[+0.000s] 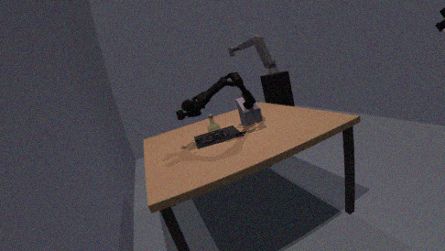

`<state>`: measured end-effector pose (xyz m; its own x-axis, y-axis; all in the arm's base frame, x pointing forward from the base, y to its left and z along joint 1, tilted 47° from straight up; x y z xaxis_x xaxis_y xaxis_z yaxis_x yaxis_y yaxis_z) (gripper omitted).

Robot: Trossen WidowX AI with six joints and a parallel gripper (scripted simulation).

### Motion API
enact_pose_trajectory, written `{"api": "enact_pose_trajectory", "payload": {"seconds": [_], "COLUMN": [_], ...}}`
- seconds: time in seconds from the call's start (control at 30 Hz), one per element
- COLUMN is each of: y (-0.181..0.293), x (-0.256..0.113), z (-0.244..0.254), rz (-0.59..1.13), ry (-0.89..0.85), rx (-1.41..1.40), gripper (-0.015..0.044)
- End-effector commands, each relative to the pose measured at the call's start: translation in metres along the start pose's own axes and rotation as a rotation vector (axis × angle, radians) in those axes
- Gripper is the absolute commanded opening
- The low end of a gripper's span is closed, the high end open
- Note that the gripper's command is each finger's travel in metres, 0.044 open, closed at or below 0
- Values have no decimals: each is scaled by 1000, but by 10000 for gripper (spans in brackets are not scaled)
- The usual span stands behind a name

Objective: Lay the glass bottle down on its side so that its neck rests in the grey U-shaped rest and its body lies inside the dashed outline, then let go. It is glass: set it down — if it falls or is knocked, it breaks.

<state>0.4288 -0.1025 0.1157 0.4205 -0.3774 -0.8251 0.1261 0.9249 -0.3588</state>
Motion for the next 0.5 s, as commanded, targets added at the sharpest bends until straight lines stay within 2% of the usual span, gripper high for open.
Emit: {"api": "enact_pose_trajectory", "payload": {"seconds": [0.0,0.23,0.37,0.47], "y": [-39,-84,-97,-100], "x": [19,25,11,4], "z": [-56,-163,-219,-237], "rz": [213,648,885,960], "ry": [122,215,154,111], "rx": [60,332,570,672], "gripper": [440,440,440,440]}}
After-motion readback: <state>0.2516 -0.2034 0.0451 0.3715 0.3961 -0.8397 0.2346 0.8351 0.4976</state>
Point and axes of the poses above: the point midway between the two fingers, 35 mm back from their tips, its own x axis out along the fingers, its own z axis across the jaws, y = z × x, the point moved 9 cm from there along -x, back along the fingers, and after that the axes turned 1 degree about -x, right-handed, at the moved point
